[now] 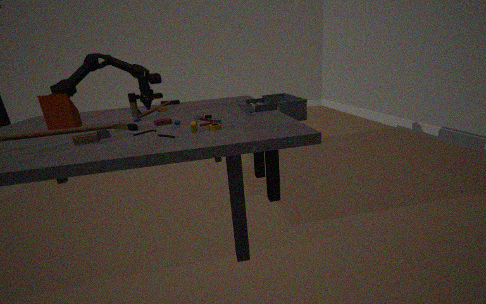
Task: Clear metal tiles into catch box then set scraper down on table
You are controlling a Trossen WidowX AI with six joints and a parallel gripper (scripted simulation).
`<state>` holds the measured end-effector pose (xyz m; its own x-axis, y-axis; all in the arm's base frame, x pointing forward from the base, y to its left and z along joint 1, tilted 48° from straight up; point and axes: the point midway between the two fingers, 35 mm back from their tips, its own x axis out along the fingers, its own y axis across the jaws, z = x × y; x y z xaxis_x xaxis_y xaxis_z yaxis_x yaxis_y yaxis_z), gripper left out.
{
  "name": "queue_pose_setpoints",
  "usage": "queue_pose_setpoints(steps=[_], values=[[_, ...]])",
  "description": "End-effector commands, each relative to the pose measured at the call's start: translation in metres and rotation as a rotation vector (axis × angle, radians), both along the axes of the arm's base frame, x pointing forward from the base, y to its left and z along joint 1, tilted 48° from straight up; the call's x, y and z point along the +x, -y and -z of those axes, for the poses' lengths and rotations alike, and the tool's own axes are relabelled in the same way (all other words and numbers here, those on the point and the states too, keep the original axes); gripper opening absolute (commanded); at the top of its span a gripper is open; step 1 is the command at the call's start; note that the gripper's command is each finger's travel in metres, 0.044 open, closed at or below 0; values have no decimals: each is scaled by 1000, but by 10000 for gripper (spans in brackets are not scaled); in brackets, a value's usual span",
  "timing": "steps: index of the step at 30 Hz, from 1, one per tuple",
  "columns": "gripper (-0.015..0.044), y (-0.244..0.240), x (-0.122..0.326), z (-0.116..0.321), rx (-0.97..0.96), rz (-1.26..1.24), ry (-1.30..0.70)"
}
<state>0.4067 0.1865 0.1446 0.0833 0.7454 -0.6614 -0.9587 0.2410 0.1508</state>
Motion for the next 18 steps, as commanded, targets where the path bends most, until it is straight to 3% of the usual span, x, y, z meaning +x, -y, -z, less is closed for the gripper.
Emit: queue_pose_setpoints(steps=[1,18], values=[[0,0,3,3,0,-3,-5],[0,3,20,4,0,-3,-5]])
